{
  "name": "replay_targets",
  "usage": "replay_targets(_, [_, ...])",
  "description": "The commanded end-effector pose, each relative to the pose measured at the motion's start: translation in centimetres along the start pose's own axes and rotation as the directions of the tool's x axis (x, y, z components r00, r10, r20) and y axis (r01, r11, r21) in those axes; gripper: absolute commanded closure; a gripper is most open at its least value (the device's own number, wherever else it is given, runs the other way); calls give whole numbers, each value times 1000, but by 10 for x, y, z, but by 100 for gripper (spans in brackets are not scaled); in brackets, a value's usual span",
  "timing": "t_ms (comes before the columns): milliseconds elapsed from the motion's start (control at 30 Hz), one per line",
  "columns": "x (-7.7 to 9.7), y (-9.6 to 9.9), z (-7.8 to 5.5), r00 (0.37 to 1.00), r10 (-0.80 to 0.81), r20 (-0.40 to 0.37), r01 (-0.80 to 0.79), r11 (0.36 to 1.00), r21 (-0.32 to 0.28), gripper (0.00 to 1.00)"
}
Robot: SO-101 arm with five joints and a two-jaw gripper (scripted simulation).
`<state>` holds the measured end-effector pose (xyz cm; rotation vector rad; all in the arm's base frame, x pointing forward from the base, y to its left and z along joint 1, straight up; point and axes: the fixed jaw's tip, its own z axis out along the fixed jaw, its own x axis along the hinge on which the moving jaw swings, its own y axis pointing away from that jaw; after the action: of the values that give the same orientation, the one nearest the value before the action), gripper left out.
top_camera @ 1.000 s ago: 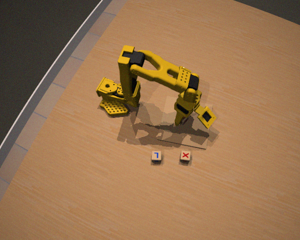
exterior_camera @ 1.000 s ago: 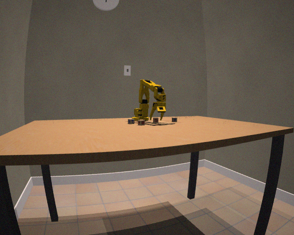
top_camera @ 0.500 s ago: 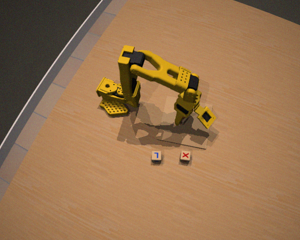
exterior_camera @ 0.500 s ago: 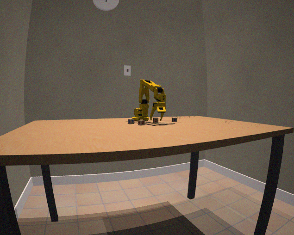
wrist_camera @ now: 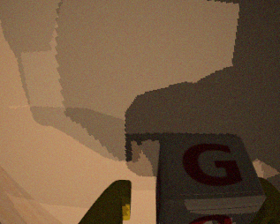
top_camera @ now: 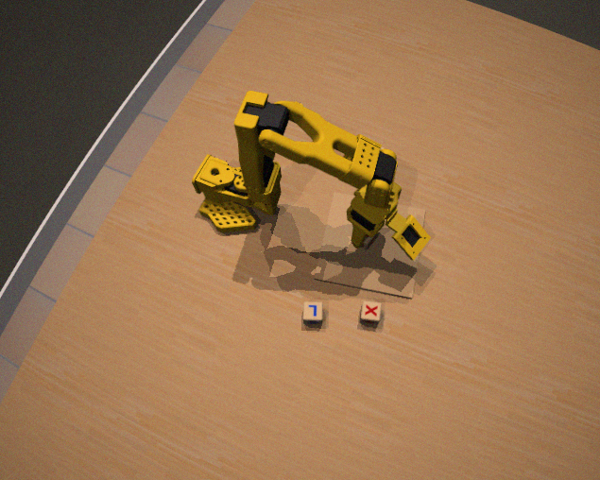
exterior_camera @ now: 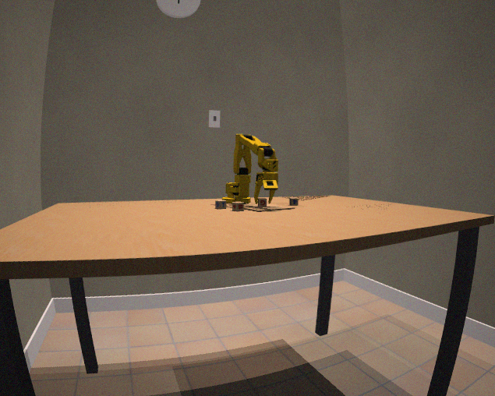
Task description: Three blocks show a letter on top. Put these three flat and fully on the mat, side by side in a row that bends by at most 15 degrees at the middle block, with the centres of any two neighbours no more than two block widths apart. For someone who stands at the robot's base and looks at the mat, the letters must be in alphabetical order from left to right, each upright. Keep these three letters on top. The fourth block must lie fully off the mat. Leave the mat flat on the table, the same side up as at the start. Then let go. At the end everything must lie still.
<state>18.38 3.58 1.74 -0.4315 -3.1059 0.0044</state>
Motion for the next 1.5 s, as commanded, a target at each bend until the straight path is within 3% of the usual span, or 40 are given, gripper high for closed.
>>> replay_targets(0, [-7, 1, -9, 999, 1, 54, 0, 1000, -25, 80])
replay_targets(833, [-7, -3, -9, 999, 1, 54, 0, 1000, -24, 87])
replay_targets(1167, [-7, -3, -9, 999, 1, 54, 0, 1000, -24, 99])
replay_targets(1467, [-8, -3, -10, 999, 1, 54, 0, 1000, -24, 100])
